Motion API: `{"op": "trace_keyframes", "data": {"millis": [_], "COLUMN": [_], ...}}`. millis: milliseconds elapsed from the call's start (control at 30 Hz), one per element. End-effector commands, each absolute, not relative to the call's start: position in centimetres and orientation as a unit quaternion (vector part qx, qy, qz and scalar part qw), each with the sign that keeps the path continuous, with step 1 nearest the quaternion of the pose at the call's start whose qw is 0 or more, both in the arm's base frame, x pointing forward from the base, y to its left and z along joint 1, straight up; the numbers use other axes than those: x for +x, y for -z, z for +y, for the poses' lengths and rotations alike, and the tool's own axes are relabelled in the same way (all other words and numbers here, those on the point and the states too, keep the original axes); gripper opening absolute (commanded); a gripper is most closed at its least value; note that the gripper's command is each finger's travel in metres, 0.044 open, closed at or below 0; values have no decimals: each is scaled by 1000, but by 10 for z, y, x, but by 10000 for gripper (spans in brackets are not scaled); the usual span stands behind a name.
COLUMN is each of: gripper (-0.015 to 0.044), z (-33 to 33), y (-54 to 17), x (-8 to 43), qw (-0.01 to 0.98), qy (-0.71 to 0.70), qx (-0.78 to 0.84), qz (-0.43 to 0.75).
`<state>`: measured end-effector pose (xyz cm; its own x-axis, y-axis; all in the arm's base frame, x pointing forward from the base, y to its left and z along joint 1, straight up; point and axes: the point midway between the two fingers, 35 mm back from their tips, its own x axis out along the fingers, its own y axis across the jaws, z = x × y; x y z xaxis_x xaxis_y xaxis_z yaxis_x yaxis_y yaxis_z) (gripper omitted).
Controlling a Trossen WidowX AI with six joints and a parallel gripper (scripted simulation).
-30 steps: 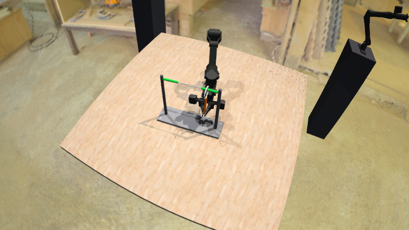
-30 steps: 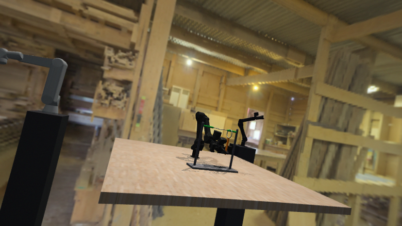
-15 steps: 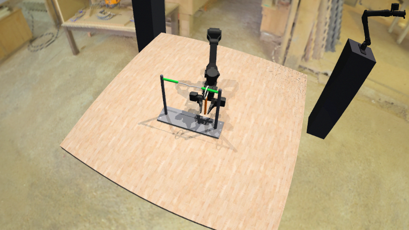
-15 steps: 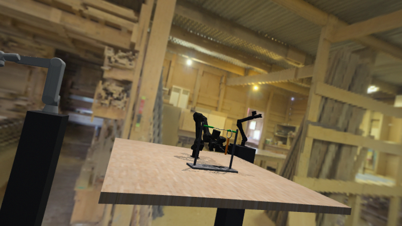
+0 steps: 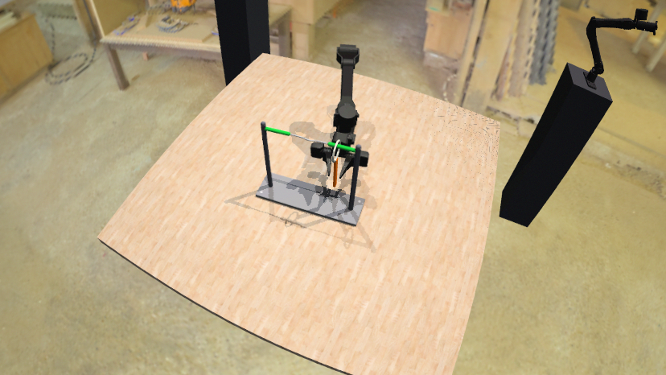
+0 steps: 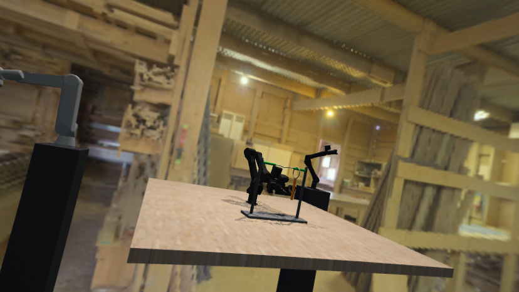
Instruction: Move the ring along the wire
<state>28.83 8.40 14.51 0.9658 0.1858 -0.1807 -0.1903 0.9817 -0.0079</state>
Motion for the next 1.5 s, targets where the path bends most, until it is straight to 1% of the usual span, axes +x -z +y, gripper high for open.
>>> {"op": "trace_keyframes", "data": {"millis": [0,567,900,933,1033,1467], "gripper": [160,160,423,440,440,440], "z": [83,82,76,75,73,73], "y": [-144,-144,-154,-154,-153,-153], "x": [282,281,243,239,232,232], "qw": [991,991,991,991,991,991], "qy": [-93,-93,-96,-96,-96,-96], "qx": [-10,-10,-12,-12,-12,-12], "qz": [92,92,92,92,92,92]}}
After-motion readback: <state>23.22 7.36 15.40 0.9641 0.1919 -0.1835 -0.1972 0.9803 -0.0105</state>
